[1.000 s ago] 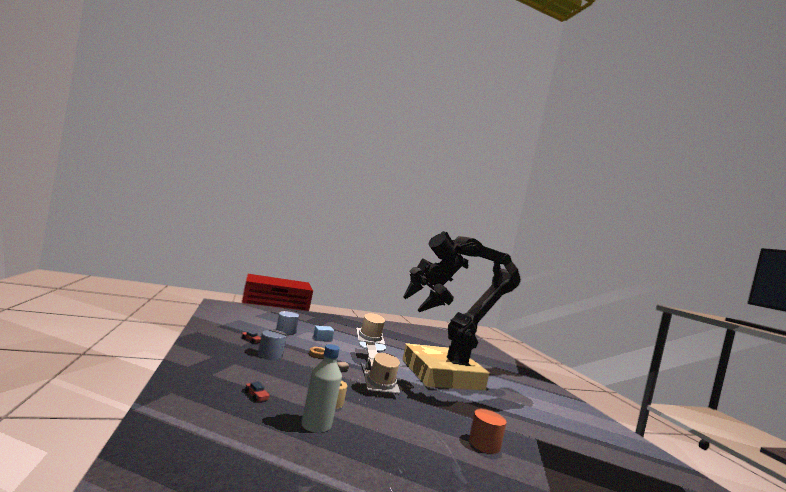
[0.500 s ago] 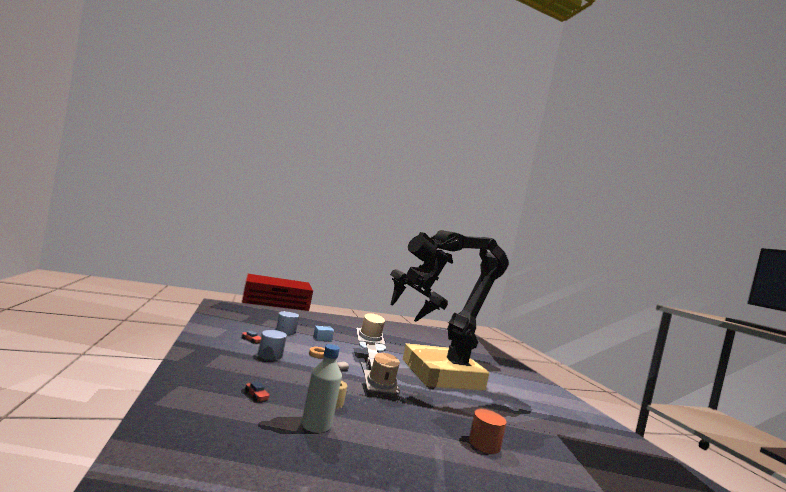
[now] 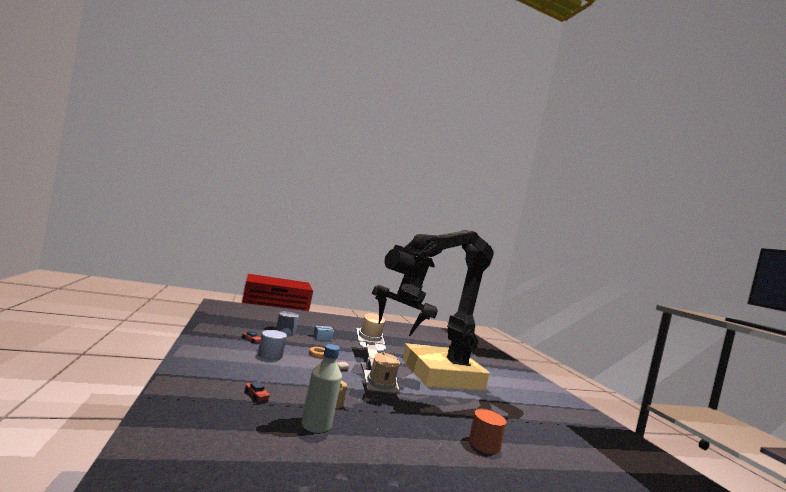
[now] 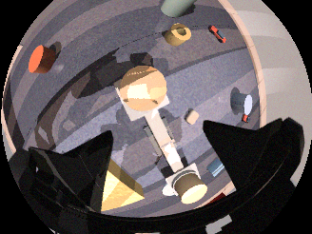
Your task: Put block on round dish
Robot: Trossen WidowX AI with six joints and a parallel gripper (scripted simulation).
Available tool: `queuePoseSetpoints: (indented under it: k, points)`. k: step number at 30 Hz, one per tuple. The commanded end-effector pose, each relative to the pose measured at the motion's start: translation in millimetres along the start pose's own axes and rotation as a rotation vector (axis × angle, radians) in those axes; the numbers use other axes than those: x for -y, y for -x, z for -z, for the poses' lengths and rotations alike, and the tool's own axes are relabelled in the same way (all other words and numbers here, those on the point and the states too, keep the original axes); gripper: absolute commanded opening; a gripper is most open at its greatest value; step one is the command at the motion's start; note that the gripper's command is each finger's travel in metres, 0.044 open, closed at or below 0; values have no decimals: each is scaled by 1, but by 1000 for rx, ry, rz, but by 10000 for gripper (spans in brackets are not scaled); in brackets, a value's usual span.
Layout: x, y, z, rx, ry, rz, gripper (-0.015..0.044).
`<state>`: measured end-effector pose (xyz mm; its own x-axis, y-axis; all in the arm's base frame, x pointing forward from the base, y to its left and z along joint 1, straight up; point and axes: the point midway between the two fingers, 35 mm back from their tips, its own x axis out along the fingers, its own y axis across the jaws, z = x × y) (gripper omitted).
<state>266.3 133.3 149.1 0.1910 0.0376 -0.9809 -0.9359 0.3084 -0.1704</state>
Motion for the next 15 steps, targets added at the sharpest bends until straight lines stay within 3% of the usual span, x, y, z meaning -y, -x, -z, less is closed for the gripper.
queuePoseSetpoints:
  k: [1, 15]
  points:
    - [1, -13, -12, -16, 109, -52, 440]
    - [0, -46, -32, -45, 328, -158, 440]
